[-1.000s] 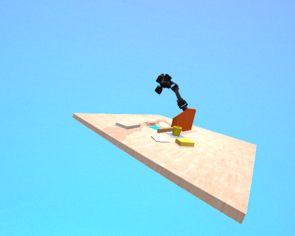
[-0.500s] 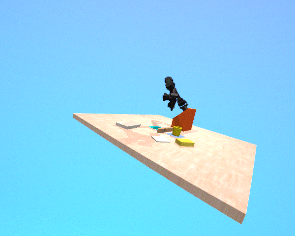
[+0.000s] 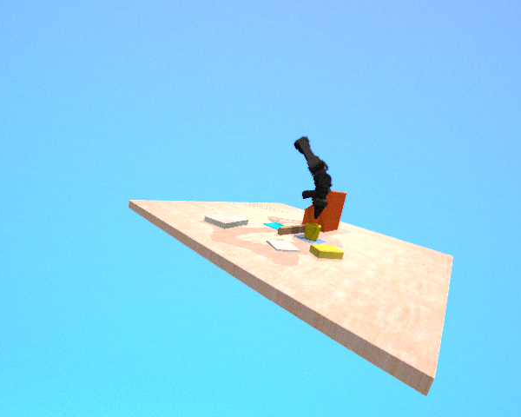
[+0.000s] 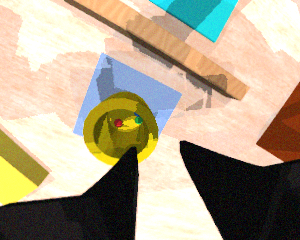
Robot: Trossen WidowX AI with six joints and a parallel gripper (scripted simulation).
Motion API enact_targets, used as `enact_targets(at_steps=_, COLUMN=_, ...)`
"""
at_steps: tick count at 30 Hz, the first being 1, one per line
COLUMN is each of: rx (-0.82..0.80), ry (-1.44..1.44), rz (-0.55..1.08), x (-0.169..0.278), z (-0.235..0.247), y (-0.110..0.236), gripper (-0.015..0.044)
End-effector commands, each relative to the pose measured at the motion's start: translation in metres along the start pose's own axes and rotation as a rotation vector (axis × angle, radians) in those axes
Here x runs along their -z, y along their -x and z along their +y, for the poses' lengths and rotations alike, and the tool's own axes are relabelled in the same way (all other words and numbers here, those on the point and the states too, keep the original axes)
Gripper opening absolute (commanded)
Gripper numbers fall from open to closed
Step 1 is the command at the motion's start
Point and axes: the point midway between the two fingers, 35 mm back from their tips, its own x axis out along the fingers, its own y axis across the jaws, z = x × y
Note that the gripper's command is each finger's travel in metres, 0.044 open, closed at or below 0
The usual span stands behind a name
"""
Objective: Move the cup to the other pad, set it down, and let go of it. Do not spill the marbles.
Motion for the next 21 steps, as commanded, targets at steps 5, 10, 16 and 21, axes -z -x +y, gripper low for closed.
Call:
enact_targets(at_steps=5, rx=0.015, ry=-0.019, rz=-0.023, x=0.0, z=0.001, y=-0.003, gripper=0.0167)
enact_targets(at_steps=10, rx=0.015, ry=-0.019, rz=-0.023, x=-0.001, z=0.001, y=-0.01, gripper=0.0167)
enact_targets(at_steps=16, rx=0.015, ry=-0.019, rz=-0.023, x=-0.001, z=0.002, y=-0.02, gripper=0.0167)
enact_targets(at_steps=21, rx=0.015, ry=-0.019, rz=-0.023, x=-0.001, z=0.002, y=-0.029, gripper=0.0167)
